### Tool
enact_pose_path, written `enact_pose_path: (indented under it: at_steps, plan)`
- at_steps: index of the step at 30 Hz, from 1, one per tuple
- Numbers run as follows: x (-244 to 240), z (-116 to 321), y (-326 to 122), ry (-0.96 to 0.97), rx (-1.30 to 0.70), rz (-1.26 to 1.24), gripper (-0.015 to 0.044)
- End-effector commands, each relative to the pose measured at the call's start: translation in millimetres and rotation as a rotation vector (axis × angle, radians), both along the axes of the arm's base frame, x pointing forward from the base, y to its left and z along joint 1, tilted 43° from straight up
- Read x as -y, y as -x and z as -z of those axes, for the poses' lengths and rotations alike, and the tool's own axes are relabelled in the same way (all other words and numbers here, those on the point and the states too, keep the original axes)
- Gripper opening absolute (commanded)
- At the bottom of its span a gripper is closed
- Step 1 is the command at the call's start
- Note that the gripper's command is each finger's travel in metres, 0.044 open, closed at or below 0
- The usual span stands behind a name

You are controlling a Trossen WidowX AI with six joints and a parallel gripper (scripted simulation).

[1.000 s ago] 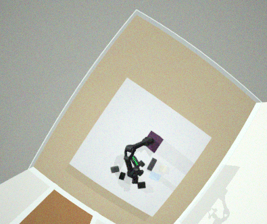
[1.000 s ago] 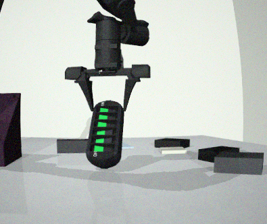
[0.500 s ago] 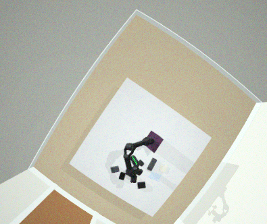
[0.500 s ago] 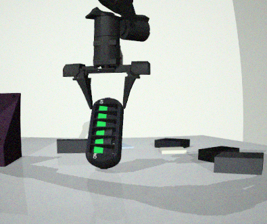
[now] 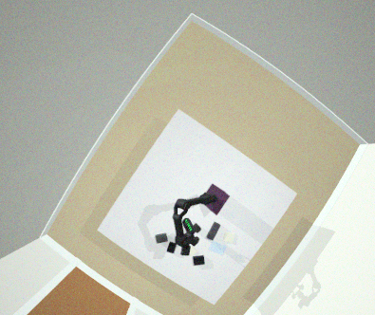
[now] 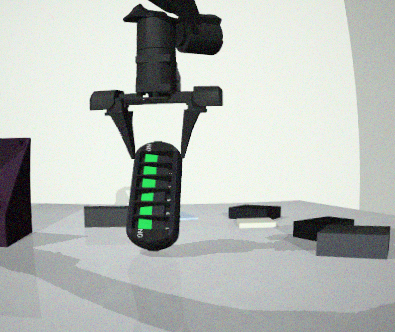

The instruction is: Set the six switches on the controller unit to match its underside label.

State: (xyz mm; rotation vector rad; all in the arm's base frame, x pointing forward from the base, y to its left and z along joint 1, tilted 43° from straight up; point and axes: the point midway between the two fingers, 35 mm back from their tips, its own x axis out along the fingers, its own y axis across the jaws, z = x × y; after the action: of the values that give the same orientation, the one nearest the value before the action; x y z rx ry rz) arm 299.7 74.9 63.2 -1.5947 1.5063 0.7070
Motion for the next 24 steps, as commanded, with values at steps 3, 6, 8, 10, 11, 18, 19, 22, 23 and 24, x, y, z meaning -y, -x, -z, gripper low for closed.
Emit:
enact_pose_path:
  at_steps: [3,6,8,10,11,18,19,22,23,24]
  plan:
    - [7,-7,1,-0.010,0.005,0.001,0.0336]
    - [8,-9,1,-0.016,0.005,0.000,0.0336]
    - [9,-10,1,-0.020,0.006,-0.001,0.0336]
    - [10,-12,2,-0.024,0.006,-0.001,0.0336]
    - [11,-12,2,-0.026,0.006,-0.002,0.0336]
    - [15,-17,3,-0.040,0.006,-0.004,0.0336]
    - [15,-18,3,-0.042,0.006,-0.005,0.0336]
    - [17,-20,3,-0.048,0.007,-0.006,0.0336]
    - [18,-20,4,-0.050,0.007,-0.006,0.0336]
    - [18,-21,4,-0.052,0.007,-0.007,0.0336]
